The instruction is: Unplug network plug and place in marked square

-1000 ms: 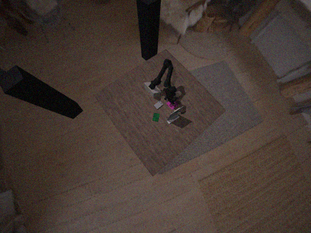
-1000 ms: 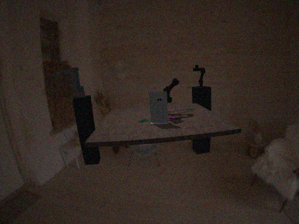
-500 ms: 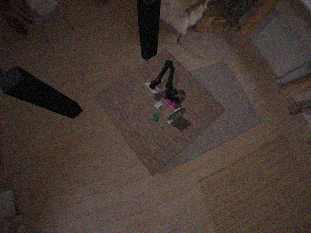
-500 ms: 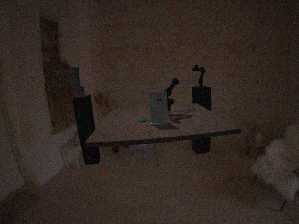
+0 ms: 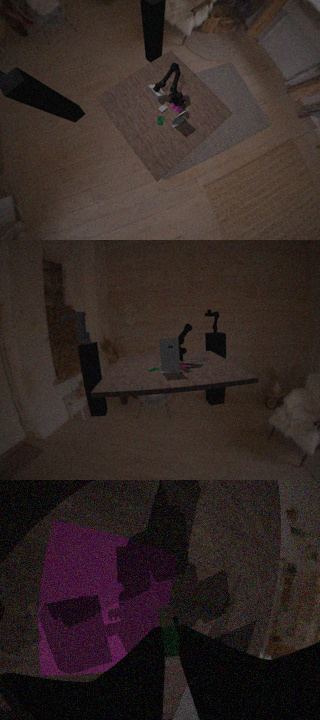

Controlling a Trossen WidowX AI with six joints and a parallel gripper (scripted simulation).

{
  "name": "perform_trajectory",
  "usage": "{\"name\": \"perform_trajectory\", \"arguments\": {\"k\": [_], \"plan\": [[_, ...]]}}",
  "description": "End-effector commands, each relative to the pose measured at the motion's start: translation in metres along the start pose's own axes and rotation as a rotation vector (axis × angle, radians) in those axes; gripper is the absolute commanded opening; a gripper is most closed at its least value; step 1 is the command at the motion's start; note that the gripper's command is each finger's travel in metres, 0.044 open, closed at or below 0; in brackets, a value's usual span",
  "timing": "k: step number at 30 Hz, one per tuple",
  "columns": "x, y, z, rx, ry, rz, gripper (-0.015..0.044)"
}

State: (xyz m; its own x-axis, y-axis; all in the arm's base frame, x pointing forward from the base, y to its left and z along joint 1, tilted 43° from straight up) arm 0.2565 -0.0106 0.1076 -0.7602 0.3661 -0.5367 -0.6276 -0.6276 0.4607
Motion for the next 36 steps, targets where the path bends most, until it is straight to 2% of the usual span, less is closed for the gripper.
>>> {"name": "perform_trajectory", "arguments": {"k": [1, 36], "plan": [[0.005, -0.005, -0.001, 0.004, -0.009, 0.006, 0.0000], [0.027, -0.033, -0.001, -0.001, -0.012, 0.002, 0.0000]]}}
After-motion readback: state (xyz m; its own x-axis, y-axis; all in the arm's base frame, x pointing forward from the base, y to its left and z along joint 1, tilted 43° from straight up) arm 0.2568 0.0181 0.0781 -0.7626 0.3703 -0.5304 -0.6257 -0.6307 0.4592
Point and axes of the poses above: the point midway between the two fingers, 35 mm back from their tips, its own y axis back along the fingers, its own x axis across the jaws, z = x × y, the point moved 10 cm from there along y, back along the fingers, and after that the axes turned 7 degrees about -y, right-handed, at the moved point
